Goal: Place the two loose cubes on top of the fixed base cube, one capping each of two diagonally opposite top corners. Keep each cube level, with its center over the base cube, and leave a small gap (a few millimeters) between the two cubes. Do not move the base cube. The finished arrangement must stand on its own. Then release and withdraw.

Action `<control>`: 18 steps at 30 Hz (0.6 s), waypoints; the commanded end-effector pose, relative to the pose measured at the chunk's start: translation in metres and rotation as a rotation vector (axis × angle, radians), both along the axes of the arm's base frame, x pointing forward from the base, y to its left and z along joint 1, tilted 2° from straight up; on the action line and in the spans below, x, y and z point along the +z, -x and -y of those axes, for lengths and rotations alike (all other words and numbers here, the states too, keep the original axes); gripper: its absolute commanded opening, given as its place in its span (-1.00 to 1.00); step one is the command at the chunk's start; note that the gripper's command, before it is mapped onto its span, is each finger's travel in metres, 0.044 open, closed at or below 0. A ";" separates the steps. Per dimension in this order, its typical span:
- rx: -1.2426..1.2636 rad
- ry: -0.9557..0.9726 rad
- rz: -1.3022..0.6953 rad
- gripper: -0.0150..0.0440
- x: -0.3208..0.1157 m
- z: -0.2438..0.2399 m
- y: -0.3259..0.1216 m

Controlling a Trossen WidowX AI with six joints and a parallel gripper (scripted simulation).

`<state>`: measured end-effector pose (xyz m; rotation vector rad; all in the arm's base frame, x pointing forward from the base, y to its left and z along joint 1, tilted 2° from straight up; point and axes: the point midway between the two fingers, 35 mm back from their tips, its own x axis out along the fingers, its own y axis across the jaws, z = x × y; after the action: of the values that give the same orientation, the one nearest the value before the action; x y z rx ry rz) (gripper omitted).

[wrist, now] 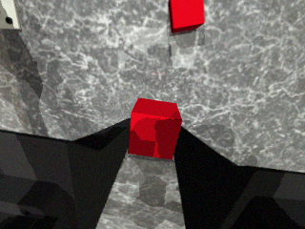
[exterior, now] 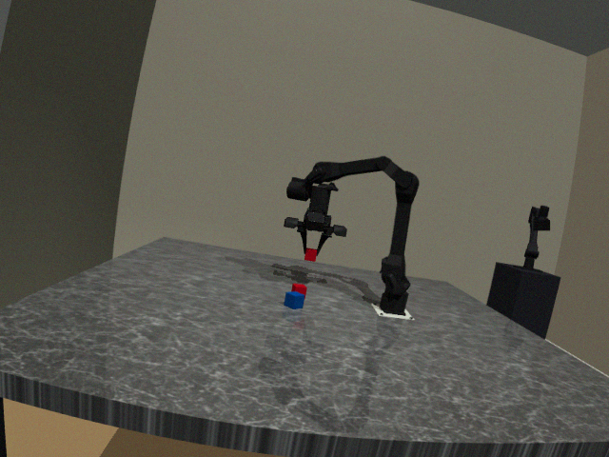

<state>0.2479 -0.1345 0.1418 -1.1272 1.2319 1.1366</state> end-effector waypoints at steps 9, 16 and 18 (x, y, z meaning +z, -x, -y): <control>-0.070 -0.002 0.004 -0.14 0.015 -0.009 -0.004; -0.214 -0.006 0.002 -0.14 0.011 -0.025 -0.016; -0.256 -0.006 0.001 -0.14 0.010 -0.030 -0.020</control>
<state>0.2632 -0.1097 0.1534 -0.9721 1.3131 0.9835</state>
